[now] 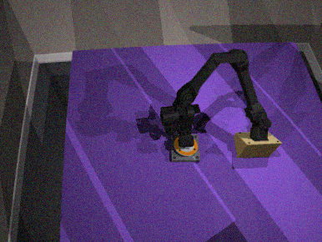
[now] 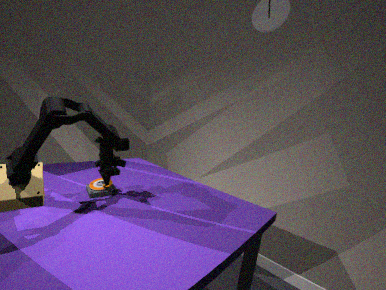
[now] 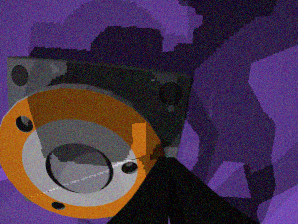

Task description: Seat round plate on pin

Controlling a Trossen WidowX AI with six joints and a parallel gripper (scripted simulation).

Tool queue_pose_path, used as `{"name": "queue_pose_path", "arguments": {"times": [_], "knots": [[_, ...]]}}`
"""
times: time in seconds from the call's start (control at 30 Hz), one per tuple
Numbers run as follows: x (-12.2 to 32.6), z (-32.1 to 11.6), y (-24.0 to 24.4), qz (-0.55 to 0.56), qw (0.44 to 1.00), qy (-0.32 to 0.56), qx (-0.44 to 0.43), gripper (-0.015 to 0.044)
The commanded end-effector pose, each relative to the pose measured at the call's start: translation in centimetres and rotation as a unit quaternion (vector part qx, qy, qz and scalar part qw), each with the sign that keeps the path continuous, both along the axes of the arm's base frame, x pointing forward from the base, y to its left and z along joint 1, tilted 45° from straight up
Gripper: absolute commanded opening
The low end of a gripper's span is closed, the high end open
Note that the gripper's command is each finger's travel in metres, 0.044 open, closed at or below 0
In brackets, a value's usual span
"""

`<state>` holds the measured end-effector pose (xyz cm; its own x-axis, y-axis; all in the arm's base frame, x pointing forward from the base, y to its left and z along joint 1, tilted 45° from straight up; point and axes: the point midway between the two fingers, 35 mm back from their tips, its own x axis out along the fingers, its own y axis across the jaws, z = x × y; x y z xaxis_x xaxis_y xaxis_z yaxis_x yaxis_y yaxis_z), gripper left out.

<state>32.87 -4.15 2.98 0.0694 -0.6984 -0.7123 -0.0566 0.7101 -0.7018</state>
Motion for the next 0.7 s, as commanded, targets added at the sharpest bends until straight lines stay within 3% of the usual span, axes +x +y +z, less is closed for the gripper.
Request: {"name": "queue_pose_path", "arguments": {"times": [0.0, 0.67], "knots": [[-0.5, -0.2, -0.3, -0.003, 1.000, 0.010, -0.001, 0.0000], [-0.7, 1.2, 1.1, -0.003, 1.000, 0.010, 0.000, 0.0000]]}}
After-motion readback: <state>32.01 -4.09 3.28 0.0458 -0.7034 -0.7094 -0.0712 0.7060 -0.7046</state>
